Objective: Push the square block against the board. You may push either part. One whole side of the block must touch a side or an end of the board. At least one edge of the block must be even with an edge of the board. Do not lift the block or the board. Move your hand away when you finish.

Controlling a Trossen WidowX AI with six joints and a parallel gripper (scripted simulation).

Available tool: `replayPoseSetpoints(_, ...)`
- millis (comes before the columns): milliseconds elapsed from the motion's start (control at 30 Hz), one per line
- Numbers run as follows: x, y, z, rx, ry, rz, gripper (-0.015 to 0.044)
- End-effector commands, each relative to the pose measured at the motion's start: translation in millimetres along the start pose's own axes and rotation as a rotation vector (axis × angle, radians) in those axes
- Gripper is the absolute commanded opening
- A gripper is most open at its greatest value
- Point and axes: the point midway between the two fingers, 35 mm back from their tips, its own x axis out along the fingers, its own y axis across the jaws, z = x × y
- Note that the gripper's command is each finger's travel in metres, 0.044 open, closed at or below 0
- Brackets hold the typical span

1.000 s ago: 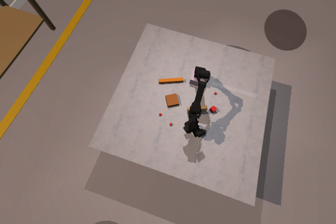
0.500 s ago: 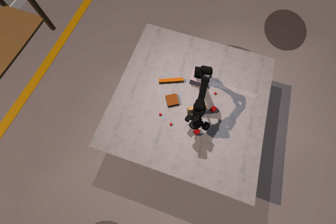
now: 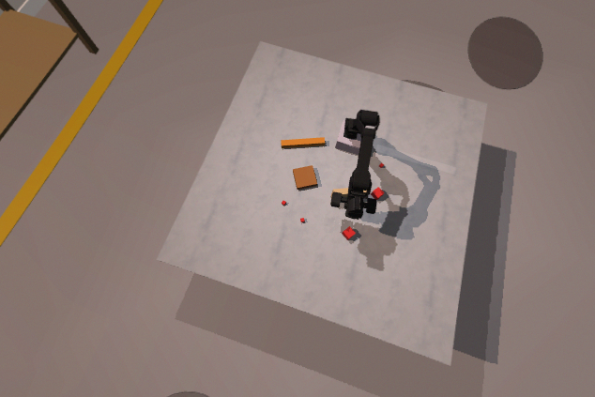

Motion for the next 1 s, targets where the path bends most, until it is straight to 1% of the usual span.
replayPoseSetpoints(0, -9, -1, -18, -0.110, 0.061, -0.036, 0.0000)
replayPoseSetpoints(233, -26, -2, -46, -0.304, 0.170, -0.078, 0.0000)
replayPoseSetpoints(433, -28, -3, -49, -0.323, 0.181, -0.081, 0.0000)
replayPoseSetpoints(500, -17, -4, -50, -0.323, 0.182, -0.081, 0.0000)
replayPoseSetpoints(600, 19, -7, -57, -0.323, 0.184, -0.081, 0.0000)
replayPoseSetpoints(967, 21, -9, -63, -0.323, 0.185, -0.081, 0.0000)
